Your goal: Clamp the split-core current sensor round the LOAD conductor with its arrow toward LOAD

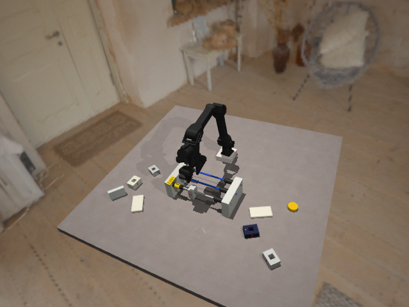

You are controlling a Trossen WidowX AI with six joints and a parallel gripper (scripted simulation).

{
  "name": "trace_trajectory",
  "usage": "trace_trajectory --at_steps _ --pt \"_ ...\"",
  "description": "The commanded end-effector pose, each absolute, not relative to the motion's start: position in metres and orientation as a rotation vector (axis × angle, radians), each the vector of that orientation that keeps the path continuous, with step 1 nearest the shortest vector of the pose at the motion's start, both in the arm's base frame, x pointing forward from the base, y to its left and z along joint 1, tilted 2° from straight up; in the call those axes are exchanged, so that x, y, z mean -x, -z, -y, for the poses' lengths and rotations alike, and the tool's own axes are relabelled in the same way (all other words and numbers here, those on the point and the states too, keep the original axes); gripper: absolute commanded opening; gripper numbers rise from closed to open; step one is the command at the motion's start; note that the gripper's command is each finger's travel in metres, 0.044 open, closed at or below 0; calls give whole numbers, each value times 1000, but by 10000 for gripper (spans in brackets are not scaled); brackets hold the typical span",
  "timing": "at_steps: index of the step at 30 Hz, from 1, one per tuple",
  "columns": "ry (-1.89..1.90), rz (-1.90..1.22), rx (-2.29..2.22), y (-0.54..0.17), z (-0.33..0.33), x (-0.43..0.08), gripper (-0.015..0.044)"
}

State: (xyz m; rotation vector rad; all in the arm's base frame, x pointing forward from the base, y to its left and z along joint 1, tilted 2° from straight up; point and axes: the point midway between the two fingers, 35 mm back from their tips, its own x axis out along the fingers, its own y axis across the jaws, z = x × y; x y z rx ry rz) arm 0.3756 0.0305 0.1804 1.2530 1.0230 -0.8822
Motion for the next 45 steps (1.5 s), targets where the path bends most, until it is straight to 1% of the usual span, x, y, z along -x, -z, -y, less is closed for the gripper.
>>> trace_trajectory --at_steps 1,4,10,17,23,28,36,45 --pt "882 -1026 -1255 -180 -31 -375 440" --pt "800 -1097 -1172 -176 -25 -375 440" --pt "407 -1309 -870 -162 -5 -369 440" --pt "-109 -1343 -553 -152 19 -363 440" --pt "-506 -1188 -302 -150 40 -357 440" --pt "-681 -1041 -163 -151 53 -354 440" --pt "-877 -743 81 -156 76 -349 440" --pt "-968 -399 404 -163 99 -344 440"
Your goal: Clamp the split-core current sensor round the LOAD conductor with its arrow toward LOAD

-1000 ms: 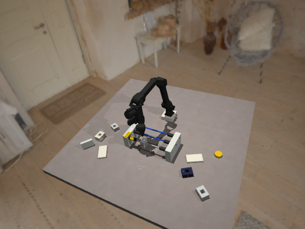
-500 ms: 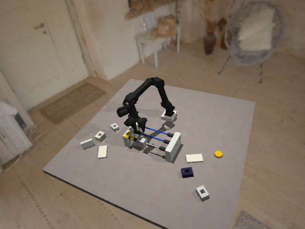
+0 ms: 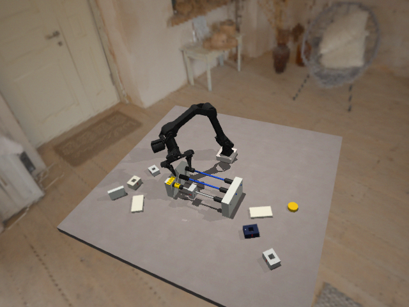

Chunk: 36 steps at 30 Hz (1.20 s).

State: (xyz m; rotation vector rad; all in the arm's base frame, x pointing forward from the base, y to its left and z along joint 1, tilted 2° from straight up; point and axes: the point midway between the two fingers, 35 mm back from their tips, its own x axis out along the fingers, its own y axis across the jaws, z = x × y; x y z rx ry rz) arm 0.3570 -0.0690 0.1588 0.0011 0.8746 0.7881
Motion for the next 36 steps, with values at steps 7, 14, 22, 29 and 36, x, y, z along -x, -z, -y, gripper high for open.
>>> trace_trajectory --at_steps 7,14,22,29,36 --pt "-969 -393 411 -163 99 -344 440" --pt "-954 -463 359 -164 97 -347 440" --pt "-954 -463 359 -164 97 -347 440" --pt "-938 -561 274 -162 90 -349 440" --pt "-722 -990 -97 -154 58 -355 440"
